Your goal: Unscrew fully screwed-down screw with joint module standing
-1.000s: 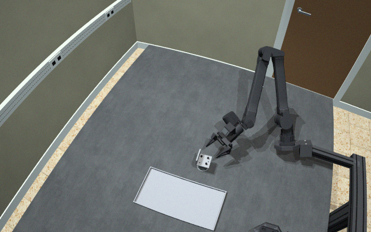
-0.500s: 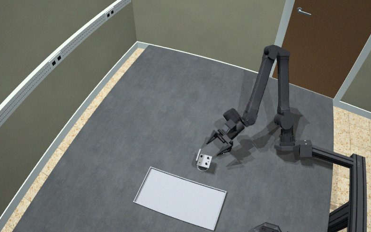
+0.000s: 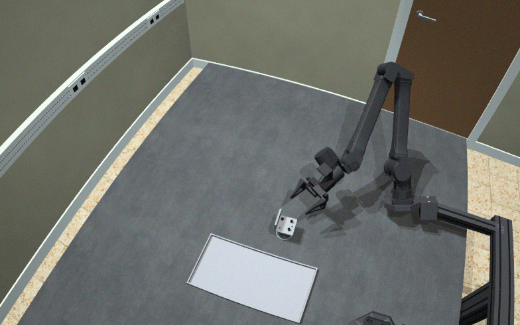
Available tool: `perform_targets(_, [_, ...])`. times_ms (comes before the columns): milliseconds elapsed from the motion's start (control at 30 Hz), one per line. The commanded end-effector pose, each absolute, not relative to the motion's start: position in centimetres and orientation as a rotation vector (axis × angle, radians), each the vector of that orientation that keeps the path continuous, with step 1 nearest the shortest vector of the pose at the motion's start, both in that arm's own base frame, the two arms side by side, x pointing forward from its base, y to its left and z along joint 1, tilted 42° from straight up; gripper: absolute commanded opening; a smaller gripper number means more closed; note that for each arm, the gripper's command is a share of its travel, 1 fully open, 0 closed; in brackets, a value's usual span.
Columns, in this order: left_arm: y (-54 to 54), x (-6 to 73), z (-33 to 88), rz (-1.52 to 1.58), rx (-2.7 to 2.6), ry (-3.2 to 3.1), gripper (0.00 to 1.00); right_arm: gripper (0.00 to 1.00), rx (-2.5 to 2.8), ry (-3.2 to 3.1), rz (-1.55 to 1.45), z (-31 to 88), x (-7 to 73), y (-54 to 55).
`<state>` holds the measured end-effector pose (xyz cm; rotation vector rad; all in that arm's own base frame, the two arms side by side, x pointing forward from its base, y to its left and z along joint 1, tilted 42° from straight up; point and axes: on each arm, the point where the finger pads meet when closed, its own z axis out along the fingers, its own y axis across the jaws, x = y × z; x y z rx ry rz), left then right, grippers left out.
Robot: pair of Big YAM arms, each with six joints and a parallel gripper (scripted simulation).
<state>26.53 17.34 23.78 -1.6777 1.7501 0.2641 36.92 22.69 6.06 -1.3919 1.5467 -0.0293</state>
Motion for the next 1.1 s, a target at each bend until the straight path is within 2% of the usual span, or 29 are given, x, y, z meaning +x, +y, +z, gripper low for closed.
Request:
perform_targets(0, [17.3, 26.9, 25.0, 0.250, -1.672, 1.731, 0.65, 0.86, -1.375, 1.524, -0.014, 8.1, 37.5, 24.4])
perform_targets(1067, [17.3, 26.9, 25.0, 0.250, -1.672, 1.731, 0.65, 0.86, -1.373, 1.527, -0.010, 11.5, 36.1, 27.1])
